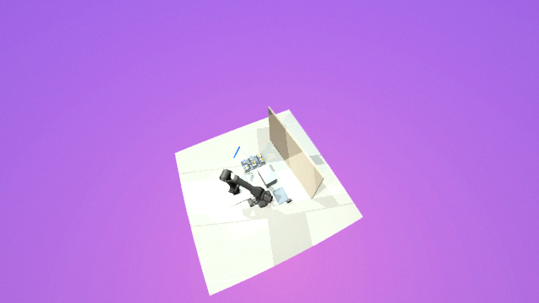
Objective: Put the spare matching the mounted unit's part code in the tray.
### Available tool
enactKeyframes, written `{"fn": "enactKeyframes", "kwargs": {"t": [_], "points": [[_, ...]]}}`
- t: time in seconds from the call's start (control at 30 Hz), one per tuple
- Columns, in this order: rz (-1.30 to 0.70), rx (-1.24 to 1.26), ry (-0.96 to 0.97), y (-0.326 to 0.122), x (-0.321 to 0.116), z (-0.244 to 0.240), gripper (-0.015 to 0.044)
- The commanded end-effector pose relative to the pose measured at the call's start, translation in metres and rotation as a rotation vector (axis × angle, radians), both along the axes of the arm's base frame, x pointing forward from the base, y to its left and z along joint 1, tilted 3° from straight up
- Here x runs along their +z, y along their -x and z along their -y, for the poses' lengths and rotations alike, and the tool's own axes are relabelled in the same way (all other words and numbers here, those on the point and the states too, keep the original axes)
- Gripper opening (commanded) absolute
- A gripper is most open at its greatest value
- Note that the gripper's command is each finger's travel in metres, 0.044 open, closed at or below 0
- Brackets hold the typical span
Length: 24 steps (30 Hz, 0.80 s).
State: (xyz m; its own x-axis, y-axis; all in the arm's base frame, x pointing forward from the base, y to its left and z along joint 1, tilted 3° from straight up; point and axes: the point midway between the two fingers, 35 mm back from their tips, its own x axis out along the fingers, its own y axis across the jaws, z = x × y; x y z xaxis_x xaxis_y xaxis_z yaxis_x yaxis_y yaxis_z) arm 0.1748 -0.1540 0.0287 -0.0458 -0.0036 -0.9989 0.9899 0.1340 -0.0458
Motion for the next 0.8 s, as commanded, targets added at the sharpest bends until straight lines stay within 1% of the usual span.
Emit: {"fn": "enactKeyframes", "kwargs": {"t": [0.0, 0.3, 0.53, 0.77], "points": [[0.009, 0.001, 0.009, -0.004, 0.018, 0.003, 0.0], [0.008, 0.005, 0.01, -0.004, 0.069, 0.001, 0.0], [0.014, 0.01, 0.012, -0.005, 0.073, 0.001, 0.0], [0.012, 0.009, 0.011, -0.006, 0.106, 0.0, 0.0]]}}
